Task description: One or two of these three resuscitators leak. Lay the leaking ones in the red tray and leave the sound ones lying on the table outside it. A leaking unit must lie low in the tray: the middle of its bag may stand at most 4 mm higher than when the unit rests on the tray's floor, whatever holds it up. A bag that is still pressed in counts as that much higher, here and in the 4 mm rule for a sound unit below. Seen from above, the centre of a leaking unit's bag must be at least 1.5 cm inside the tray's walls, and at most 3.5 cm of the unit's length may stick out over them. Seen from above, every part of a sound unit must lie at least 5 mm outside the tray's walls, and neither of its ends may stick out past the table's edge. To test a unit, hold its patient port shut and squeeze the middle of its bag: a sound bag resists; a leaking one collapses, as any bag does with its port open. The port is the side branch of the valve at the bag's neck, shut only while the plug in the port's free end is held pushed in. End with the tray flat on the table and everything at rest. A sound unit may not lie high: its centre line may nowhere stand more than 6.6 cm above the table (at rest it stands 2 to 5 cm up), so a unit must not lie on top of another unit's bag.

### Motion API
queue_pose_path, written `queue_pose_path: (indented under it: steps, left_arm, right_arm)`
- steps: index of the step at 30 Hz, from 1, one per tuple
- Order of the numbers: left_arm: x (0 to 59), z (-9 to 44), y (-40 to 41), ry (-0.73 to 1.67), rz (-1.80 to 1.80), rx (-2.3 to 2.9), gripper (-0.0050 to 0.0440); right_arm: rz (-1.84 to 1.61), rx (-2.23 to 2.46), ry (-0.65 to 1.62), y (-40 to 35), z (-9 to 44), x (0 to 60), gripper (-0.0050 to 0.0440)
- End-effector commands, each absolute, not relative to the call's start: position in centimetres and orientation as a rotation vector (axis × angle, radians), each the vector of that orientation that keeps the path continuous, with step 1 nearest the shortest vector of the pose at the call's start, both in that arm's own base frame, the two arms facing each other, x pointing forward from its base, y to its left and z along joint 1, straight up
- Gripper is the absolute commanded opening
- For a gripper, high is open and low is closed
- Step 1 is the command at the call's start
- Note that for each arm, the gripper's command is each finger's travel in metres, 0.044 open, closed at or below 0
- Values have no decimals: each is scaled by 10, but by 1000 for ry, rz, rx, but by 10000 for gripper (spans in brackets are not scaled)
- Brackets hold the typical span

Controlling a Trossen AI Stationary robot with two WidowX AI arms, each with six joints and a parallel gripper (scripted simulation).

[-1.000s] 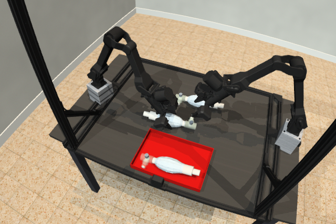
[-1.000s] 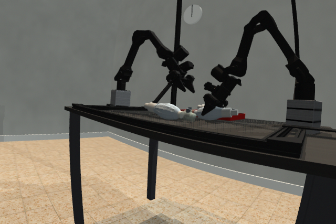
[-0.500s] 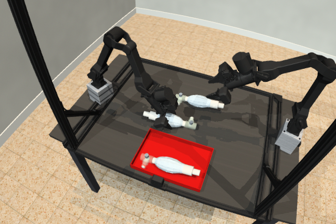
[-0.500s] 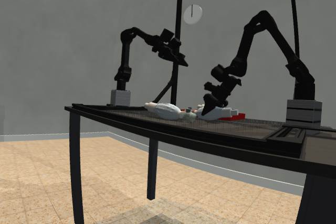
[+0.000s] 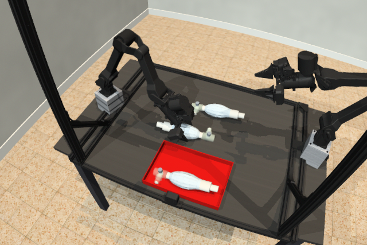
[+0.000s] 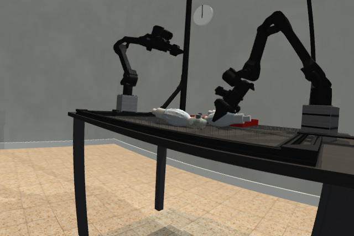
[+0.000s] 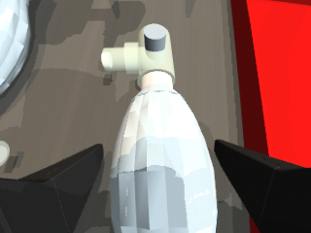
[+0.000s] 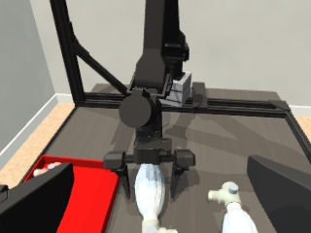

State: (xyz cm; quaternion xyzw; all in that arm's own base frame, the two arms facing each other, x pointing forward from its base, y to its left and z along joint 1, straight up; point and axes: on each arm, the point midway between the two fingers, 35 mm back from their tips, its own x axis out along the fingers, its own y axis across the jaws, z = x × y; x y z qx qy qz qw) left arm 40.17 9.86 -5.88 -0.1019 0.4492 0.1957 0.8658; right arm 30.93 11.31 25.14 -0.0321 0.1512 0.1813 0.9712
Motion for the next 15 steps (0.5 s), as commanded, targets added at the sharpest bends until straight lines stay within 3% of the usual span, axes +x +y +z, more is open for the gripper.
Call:
queue_pose_path:
  steps: [1, 10, 15]
  left_arm:
    - [402, -58, 99, 939, 411, -212, 440]
    - [402, -58, 99, 939, 411, -212, 440]
    - [402, -58, 99, 939, 411, -212, 440]
  right_arm:
    - [374, -60, 402, 122, 228, 308, 440]
    - [360, -128, 841, 152, 123, 269, 440]
    - [360, -128, 841, 152, 123, 269, 440]
